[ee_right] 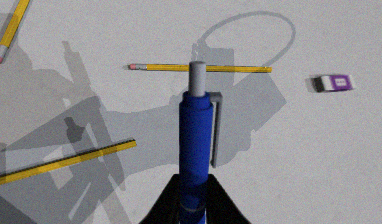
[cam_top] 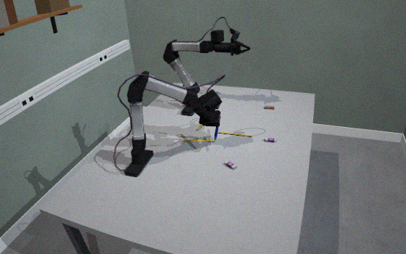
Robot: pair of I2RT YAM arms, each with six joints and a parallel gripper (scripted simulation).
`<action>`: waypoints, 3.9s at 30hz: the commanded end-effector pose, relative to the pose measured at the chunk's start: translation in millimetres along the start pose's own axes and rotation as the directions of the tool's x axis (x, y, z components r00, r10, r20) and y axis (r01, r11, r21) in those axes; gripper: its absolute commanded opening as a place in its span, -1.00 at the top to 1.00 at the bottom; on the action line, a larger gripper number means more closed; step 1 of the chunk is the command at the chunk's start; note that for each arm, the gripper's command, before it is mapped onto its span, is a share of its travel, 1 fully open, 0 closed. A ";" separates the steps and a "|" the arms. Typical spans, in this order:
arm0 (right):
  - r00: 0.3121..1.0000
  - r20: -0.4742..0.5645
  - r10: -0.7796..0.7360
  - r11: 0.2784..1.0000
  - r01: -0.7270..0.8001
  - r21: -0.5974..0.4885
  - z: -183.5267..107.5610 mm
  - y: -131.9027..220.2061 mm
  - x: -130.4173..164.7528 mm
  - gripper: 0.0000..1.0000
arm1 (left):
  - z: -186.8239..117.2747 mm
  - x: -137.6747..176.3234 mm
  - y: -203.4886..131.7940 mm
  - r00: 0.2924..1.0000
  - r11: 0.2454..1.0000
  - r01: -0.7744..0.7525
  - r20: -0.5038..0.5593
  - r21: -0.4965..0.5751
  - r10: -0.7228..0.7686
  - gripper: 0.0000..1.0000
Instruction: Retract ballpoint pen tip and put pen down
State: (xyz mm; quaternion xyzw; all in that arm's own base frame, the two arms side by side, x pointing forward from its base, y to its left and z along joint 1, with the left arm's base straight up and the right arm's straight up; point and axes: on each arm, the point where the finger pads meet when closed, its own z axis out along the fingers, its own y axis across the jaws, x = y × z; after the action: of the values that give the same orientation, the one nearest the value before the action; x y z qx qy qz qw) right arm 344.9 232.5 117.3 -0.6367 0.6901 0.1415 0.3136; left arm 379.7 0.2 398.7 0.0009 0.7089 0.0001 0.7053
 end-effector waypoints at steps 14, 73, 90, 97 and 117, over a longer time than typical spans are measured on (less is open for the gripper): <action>0.904 -0.283 0.321 0.947 -0.307 0.096 -12.2 -51.0 99.5 0.73 | 0.2 11.1 -4.2 1.000 1.000 0.003 -0.023 0.018 -0.002 0.98; 0.439 -0.565 0.699 0.682 -0.648 0.339 -53.4 -63.0 294.2 0.73 | 0.2 11.1 -4.2 1.000 1.000 0.003 -0.023 0.018 -0.002 0.98; 0.436 -0.568 0.699 0.680 -0.650 0.338 -49.2 -60.9 297.9 0.73 | 0.2 11.1 -4.2 1.000 1.000 0.003 -0.023 0.018 -0.002 0.98; 0.457 -0.550 0.700 0.689 -0.635 0.349 -57.4 -69.4 288.8 0.46 | 0.2 11.1 -4.2 1.000 1.000 0.003 -0.023 0.018 -0.002 0.98; 0.481 -0.519 0.707 0.694 -0.614 0.376 -84.1 -81.1 266.2 0.46 | 0.2 11.1 -4.2 1.000 1.000 0.003 -0.023 0.018 -0.002 0.98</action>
State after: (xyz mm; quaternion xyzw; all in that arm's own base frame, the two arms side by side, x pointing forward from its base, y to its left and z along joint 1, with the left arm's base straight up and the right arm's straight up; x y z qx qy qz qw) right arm 396.0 -37.6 5.5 -0.3098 0.9508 -0.0040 0.0021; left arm 379.7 0.2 398.7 0.0009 0.7089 0.0001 0.7053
